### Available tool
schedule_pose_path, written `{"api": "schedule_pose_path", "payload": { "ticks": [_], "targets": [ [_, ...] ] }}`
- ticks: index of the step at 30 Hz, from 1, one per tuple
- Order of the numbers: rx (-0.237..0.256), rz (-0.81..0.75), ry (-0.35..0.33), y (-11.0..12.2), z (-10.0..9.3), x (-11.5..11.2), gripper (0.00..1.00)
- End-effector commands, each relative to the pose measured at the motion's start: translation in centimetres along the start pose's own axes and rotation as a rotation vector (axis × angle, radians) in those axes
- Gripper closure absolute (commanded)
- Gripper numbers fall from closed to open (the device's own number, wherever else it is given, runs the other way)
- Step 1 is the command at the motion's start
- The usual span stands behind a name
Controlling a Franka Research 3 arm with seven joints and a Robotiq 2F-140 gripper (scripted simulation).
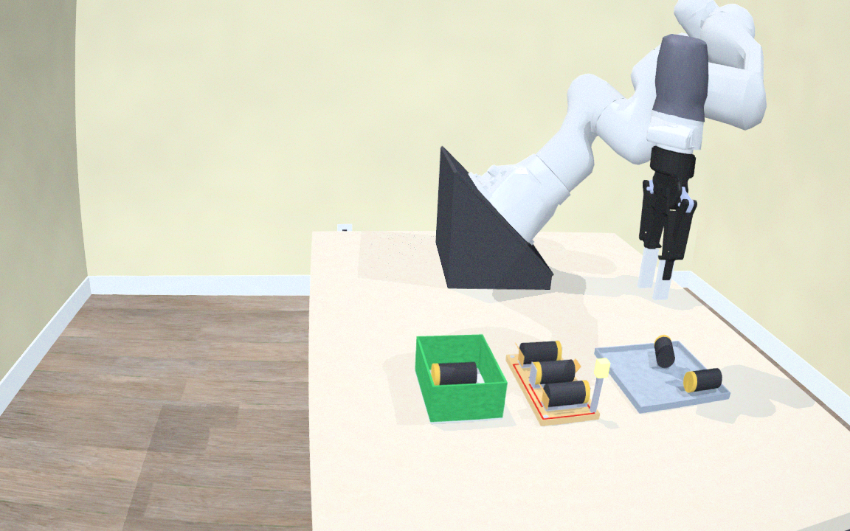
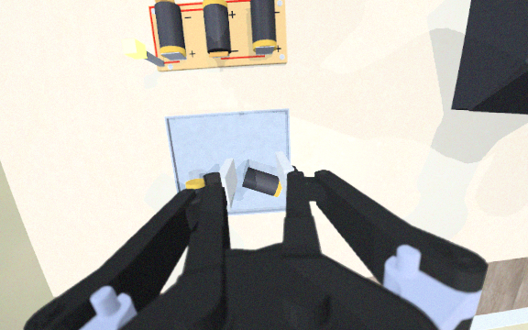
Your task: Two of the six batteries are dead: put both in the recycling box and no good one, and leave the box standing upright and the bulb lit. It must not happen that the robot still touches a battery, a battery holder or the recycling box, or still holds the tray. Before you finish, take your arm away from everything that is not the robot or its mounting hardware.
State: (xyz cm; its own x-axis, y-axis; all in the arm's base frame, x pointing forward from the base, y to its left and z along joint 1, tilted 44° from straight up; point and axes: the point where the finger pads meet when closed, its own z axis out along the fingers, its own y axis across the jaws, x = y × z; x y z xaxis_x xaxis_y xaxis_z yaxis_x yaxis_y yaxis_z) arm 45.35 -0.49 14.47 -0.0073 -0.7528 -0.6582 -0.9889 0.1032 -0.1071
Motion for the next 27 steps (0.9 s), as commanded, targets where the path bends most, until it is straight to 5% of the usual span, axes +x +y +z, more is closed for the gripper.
{"api": "schedule_pose_path", "payload": {
  "ticks": [1,18,27],
  "targets": [
    [-0.007,0.065,-0.036,0.3,0.3,-3.5,0.71],
    [-0.006,0.057,-0.036,0.3,0.2,-5.5,0.71],
    [-0.003,-0.147,-0.036,0.3,0.2,-5.5,0.71]
  ]
}}
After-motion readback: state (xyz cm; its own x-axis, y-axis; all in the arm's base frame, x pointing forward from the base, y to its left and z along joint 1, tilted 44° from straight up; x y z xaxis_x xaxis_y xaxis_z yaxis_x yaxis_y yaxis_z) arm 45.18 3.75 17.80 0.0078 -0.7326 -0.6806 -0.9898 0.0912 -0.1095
